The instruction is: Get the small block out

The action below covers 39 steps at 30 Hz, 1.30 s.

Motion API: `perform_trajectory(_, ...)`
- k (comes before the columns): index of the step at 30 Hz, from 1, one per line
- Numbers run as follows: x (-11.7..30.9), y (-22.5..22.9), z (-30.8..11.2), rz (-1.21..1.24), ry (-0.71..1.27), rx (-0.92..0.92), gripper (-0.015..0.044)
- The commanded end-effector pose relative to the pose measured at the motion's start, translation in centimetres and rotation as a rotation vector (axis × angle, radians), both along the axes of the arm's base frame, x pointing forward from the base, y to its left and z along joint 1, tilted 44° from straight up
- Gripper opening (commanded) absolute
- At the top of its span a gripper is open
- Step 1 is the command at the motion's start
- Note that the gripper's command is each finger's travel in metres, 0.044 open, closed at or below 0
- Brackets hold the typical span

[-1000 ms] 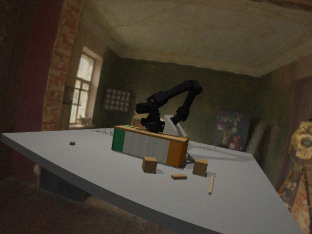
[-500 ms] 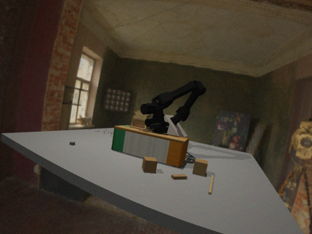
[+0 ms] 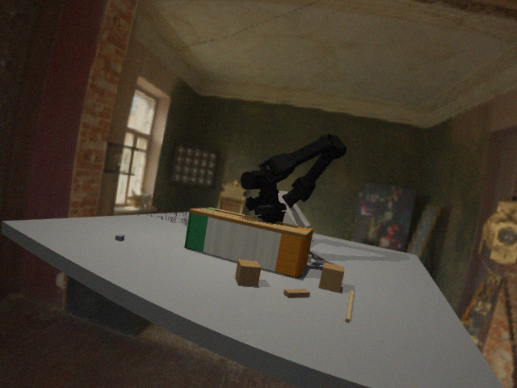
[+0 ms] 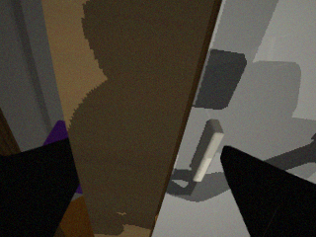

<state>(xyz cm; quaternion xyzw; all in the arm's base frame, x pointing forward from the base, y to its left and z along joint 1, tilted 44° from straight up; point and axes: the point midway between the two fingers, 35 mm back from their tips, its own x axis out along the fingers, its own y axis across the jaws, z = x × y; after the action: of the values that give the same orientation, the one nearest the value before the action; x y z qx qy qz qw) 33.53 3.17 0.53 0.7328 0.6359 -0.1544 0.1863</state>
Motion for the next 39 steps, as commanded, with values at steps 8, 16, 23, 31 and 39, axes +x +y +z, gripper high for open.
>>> perform_trajectory(8, 0.1, 1.1, 1.1, 0.008, -0.013, 0.007, 0.0400)
perform_trajectory(16, 0.1, 1.2, 1.2, 0.008, -0.013, 0.007, 0.0400)
perform_trajectory(23, -0.1, 0.0, 0.0, 0.008, -0.013, 0.006, 0.0400)
perform_trajectory(31, -0.1, 0.3, 0.3, 0.007, -0.013, 0.006, 0.0400)
perform_trajectory(39, 0.0, 1.6, 1.5, 0.008, -0.013, 0.008, 0.0400)
